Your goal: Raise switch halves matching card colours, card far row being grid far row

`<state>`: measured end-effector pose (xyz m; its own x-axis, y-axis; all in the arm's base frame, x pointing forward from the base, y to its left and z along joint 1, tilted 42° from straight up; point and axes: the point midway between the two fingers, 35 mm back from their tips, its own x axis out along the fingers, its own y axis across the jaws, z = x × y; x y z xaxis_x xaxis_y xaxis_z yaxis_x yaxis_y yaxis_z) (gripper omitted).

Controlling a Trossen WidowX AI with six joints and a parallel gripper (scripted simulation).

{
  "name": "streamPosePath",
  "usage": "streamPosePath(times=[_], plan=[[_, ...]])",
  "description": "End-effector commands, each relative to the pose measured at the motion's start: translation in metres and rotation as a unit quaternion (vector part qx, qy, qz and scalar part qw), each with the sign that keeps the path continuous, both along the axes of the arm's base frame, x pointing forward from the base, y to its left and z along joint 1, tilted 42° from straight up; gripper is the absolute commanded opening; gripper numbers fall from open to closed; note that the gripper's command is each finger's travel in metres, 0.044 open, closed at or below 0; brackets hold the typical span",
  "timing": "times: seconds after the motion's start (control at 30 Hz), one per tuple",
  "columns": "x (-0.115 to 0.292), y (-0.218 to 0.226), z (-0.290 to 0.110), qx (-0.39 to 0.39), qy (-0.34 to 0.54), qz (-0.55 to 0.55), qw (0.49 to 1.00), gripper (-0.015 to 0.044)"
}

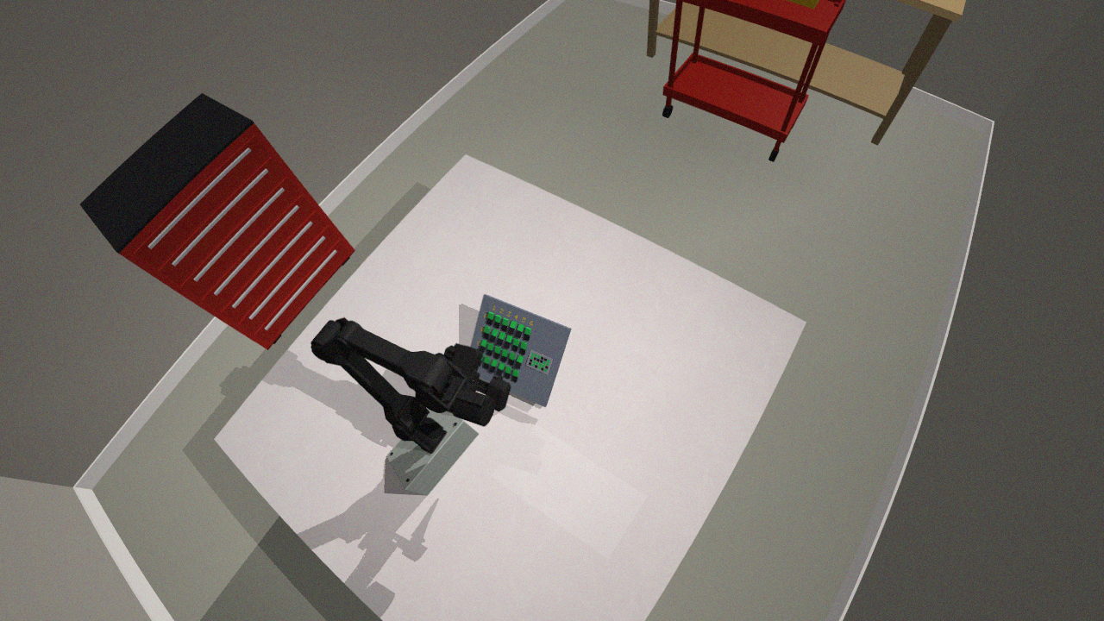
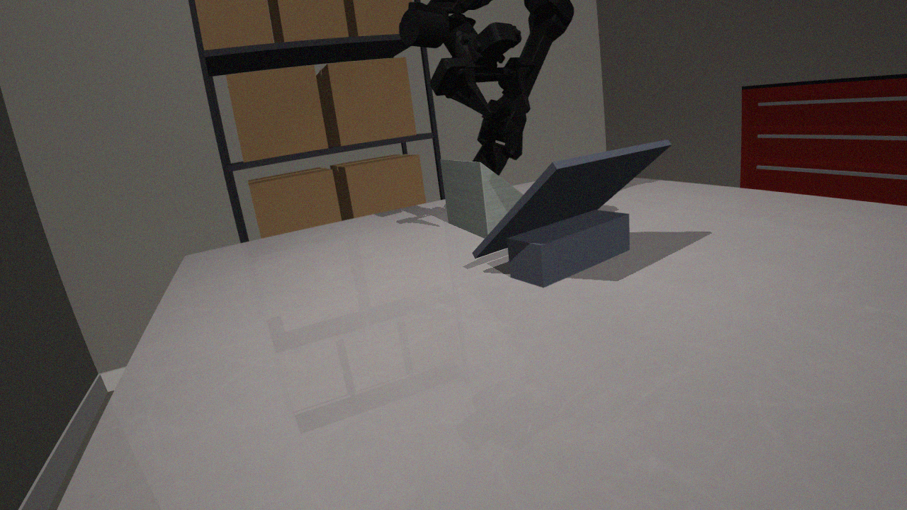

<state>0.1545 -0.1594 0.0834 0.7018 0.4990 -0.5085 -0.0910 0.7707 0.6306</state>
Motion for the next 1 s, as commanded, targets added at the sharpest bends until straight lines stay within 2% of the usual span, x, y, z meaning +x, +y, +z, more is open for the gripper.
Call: streamPosePath(times=[0.0,0.37,0.47,0.77,0.97], plan=[[0.001,0.001,-0.001,0.000,0.000,0.000,1.000,0.0374],[0.020,0.089,-0.064,0.005,0.001,-0.013,1.000,0.0085],[0.020,0.095,-0.067,0.006,0.000,-0.012,1.000,0.0006],[0.044,0.112,-0.085,0.008,-0.010,-0.021,1.000,0.0000],[0.045,0.114,-0.085,0.008,-0.011,-0.021,1.000,0.0000]])
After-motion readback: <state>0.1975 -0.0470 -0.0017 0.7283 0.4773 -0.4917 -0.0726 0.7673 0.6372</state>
